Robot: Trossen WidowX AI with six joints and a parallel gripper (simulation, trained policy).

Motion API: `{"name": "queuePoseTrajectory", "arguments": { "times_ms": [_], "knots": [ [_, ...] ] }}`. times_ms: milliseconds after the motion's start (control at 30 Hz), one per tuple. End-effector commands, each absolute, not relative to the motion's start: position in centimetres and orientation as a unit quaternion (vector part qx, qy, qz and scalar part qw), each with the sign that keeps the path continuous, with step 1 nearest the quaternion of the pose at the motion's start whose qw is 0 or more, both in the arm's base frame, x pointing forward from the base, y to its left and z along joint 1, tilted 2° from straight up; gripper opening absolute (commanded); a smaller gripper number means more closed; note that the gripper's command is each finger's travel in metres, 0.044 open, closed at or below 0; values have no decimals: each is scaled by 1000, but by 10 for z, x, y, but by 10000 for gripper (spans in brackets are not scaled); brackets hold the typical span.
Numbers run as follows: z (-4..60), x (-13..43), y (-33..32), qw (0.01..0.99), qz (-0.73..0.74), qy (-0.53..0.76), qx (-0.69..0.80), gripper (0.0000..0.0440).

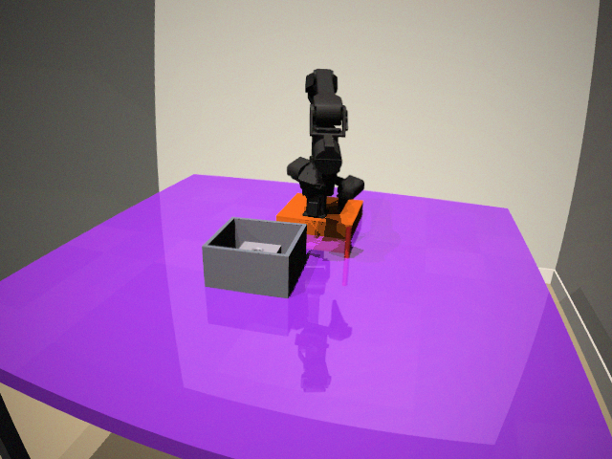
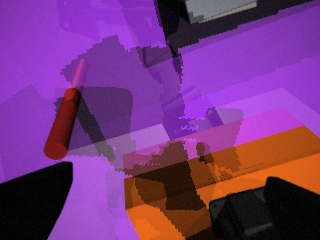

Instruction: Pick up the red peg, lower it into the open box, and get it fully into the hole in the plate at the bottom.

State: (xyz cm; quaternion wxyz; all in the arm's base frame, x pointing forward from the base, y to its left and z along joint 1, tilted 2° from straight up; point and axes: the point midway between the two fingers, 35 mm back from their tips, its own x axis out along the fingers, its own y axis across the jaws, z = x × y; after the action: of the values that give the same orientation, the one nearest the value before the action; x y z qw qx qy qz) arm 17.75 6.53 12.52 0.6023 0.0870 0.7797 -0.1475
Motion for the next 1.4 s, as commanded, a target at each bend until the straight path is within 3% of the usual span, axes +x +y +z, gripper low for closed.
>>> {"name": "queuePoseTrajectory", "arguments": {
  "times_ms": [0, 333, 833, 933, 1367],
  "knots": [
    [117, 173, 75, 600, -198, 767, 109, 440],
    [87, 167, 107, 614, -291, 715, 168, 440],
    [31, 172, 129, 658, -299, 663, 196, 433],
    [22, 172, 129, 660, -297, 663, 192, 385],
    [3, 166, 123, 647, -321, 669, 175, 53]
  ]
}}
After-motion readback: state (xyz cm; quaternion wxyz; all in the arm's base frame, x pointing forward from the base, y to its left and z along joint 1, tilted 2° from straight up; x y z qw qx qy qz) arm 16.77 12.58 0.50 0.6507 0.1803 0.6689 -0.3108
